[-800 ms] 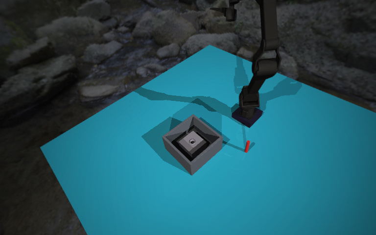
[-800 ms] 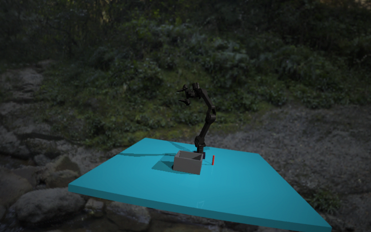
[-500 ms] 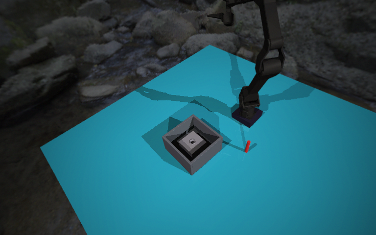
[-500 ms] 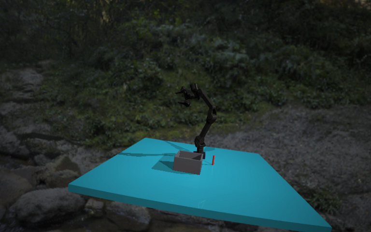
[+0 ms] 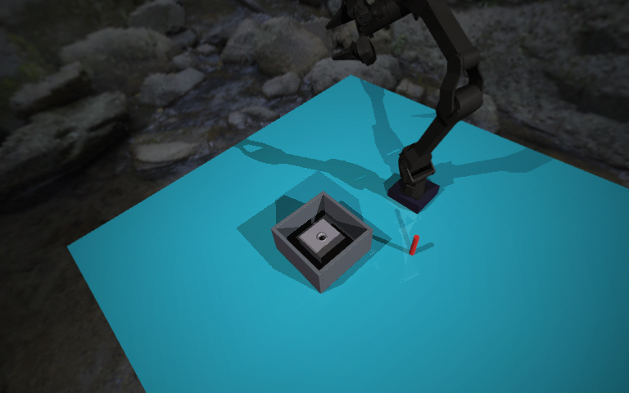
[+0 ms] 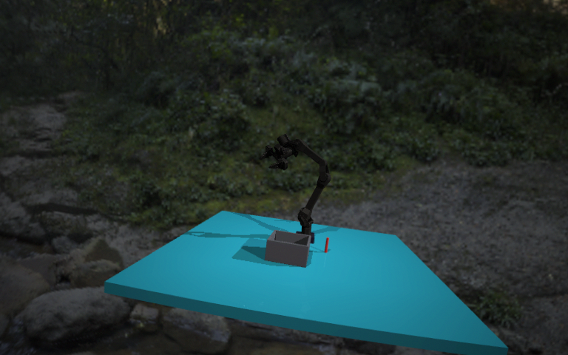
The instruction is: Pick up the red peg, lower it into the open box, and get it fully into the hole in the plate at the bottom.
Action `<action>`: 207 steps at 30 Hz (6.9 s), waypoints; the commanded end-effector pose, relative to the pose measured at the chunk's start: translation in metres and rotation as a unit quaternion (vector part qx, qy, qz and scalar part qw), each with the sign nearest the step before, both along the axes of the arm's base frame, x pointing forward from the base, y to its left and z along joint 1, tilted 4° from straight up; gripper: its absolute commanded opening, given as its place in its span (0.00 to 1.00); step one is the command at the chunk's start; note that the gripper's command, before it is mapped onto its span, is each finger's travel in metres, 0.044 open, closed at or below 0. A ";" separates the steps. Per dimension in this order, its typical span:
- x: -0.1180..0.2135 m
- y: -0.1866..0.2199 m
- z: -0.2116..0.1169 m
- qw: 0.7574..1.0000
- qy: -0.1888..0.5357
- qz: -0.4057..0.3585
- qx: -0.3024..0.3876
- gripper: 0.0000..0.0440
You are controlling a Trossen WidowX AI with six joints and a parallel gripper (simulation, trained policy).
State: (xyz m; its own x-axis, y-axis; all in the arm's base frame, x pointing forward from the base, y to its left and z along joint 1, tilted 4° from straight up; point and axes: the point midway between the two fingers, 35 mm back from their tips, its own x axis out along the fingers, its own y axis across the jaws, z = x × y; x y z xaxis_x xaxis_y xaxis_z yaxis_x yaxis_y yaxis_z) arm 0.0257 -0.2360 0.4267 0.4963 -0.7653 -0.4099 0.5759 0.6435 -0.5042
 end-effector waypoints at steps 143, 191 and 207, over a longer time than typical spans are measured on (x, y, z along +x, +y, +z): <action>0.190 0.300 -0.328 0.904 0.154 -0.177 0.357 0.00; 0.297 0.148 -0.331 0.888 0.077 -0.205 0.405 0.00; 0.317 0.135 -0.342 0.884 0.119 -0.159 0.424 0.52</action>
